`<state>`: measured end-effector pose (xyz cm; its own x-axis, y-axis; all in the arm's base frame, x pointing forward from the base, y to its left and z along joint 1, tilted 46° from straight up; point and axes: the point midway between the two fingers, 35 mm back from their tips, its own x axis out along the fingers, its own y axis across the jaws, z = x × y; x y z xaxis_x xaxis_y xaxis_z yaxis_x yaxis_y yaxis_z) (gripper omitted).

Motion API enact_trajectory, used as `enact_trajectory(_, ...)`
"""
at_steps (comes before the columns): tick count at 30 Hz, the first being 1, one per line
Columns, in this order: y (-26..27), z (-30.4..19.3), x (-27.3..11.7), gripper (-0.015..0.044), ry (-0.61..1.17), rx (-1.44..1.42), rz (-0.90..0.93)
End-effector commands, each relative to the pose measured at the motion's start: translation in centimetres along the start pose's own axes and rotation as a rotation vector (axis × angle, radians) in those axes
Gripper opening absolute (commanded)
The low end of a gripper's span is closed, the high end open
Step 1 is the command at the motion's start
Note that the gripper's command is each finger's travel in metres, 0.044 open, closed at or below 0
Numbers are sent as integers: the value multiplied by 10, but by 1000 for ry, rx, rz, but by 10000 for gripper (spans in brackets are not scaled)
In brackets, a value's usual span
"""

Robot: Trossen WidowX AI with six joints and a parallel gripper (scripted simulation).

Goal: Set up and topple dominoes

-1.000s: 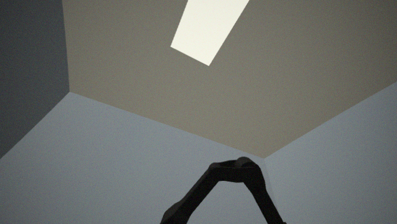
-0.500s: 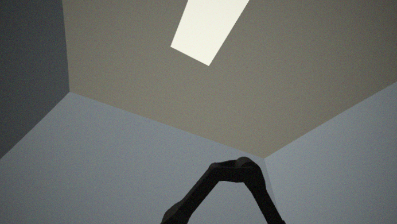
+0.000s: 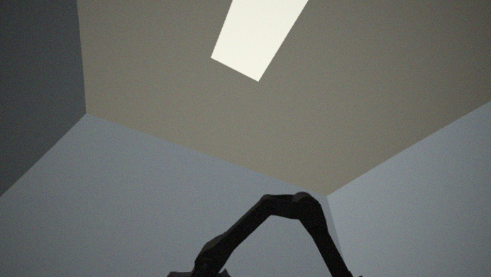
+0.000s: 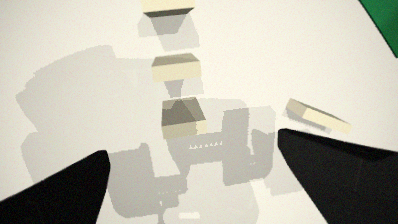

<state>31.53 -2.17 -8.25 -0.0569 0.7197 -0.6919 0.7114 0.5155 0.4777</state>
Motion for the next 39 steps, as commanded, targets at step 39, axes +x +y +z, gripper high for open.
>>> enact_trajectory(39,-90,-7,31,440,-39,-1125,-6)
